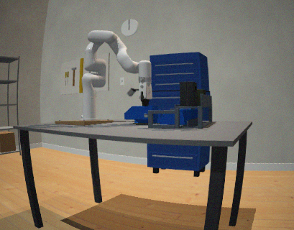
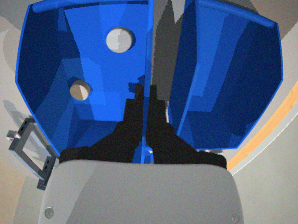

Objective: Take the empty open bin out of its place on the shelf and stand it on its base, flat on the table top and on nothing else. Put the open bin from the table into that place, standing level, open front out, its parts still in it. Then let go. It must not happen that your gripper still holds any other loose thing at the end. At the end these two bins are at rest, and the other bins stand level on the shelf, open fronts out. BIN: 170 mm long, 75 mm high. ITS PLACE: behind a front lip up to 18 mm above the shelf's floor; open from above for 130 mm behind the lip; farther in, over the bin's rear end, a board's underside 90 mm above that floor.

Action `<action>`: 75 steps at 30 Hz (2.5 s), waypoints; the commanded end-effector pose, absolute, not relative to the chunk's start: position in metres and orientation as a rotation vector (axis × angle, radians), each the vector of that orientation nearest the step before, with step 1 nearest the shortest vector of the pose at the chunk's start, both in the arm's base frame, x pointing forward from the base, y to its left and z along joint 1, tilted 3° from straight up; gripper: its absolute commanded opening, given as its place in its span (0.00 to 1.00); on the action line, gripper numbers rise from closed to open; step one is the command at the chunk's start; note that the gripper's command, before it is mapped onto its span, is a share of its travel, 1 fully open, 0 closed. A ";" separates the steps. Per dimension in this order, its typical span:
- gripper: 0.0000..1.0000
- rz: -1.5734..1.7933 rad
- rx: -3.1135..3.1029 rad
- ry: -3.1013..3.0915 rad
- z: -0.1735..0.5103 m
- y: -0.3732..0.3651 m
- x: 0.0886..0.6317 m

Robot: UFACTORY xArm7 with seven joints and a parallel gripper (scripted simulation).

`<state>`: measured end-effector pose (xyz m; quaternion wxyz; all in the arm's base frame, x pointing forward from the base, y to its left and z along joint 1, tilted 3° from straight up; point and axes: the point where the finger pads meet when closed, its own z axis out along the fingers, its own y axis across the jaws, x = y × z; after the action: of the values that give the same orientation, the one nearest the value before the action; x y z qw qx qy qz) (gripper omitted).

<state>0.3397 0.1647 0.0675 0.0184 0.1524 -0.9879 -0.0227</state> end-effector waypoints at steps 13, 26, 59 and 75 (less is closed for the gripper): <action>0.00 -0.071 0.473 -3.072 0.065 0.118 0.352; 0.00 -0.071 0.472 -3.072 0.059 0.038 0.371; 0.00 -0.071 0.472 -3.072 0.058 0.047 0.410; 0.00 -0.053 0.465 -3.008 0.060 0.047 0.412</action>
<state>0.4086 0.0467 0.0571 0.0311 0.1519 -0.9877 -0.0212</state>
